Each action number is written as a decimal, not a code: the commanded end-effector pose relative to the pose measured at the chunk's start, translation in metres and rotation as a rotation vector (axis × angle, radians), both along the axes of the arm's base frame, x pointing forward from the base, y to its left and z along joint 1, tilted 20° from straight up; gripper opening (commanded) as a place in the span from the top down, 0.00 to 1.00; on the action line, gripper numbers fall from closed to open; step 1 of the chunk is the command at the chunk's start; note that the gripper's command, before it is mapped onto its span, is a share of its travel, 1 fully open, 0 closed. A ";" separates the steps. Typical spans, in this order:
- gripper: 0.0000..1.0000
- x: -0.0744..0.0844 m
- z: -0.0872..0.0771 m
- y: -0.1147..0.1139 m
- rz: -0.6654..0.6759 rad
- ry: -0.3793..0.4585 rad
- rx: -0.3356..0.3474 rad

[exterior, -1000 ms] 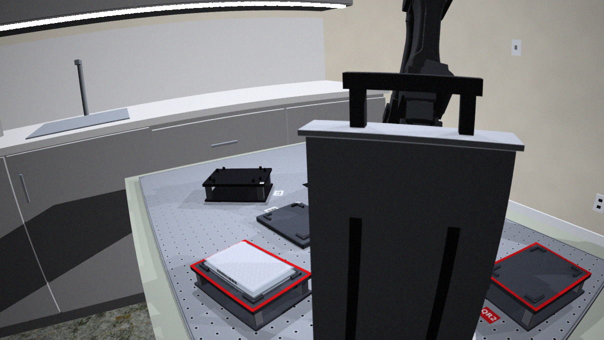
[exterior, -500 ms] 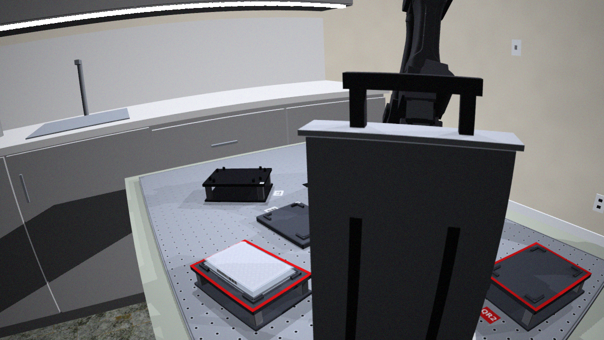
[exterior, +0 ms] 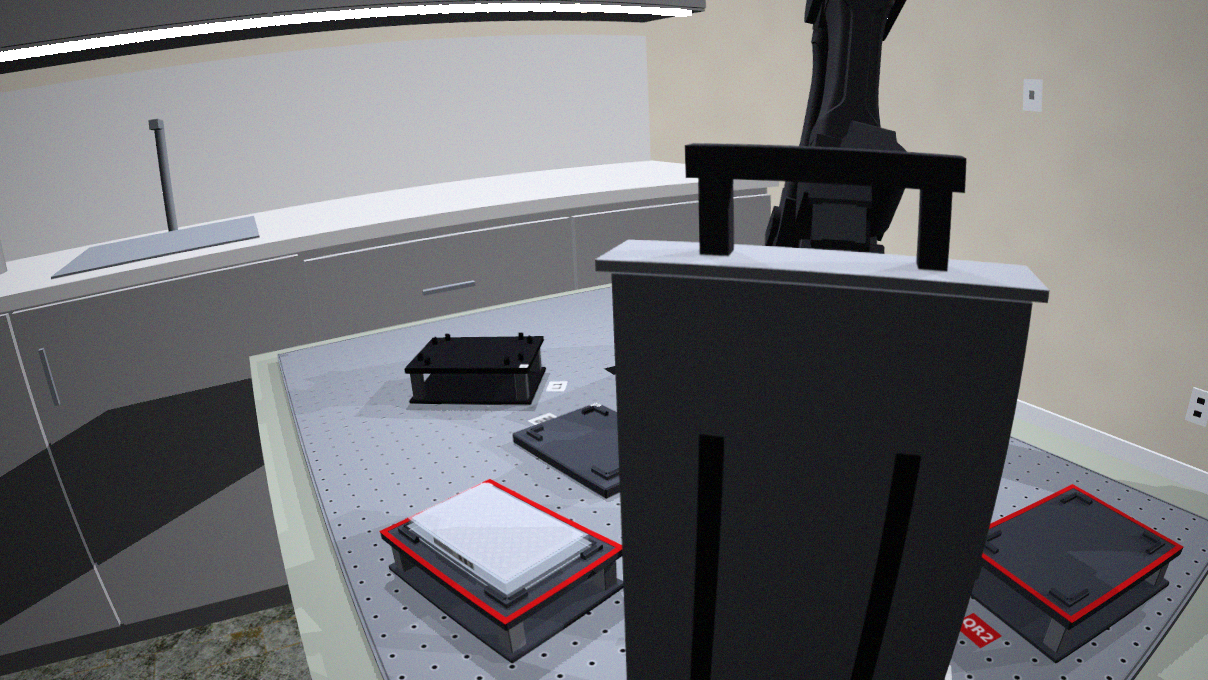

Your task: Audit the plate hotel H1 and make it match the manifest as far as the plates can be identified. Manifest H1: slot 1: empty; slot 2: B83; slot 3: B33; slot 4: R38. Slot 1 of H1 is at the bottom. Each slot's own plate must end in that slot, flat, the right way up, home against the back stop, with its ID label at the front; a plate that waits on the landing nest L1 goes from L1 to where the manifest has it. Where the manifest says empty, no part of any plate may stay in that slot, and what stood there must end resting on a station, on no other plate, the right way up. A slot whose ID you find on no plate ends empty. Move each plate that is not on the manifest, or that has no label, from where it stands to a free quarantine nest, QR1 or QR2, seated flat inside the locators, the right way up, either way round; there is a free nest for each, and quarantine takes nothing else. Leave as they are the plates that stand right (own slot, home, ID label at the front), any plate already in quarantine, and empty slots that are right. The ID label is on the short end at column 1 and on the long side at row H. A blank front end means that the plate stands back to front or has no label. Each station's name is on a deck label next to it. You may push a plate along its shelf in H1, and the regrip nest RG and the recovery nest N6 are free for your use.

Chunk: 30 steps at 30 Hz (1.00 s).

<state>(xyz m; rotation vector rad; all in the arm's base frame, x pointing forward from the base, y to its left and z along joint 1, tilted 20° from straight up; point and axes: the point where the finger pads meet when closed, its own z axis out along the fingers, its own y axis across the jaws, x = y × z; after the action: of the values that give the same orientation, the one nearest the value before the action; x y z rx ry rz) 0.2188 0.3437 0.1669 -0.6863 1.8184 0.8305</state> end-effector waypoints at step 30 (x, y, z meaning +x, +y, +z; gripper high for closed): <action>0.14 0.016 0.019 0.013 -0.016 -0.041 0.048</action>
<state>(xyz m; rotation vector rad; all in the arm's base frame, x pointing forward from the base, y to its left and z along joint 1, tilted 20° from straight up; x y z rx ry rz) 0.2229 0.3505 0.1664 -0.6842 1.8132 0.8333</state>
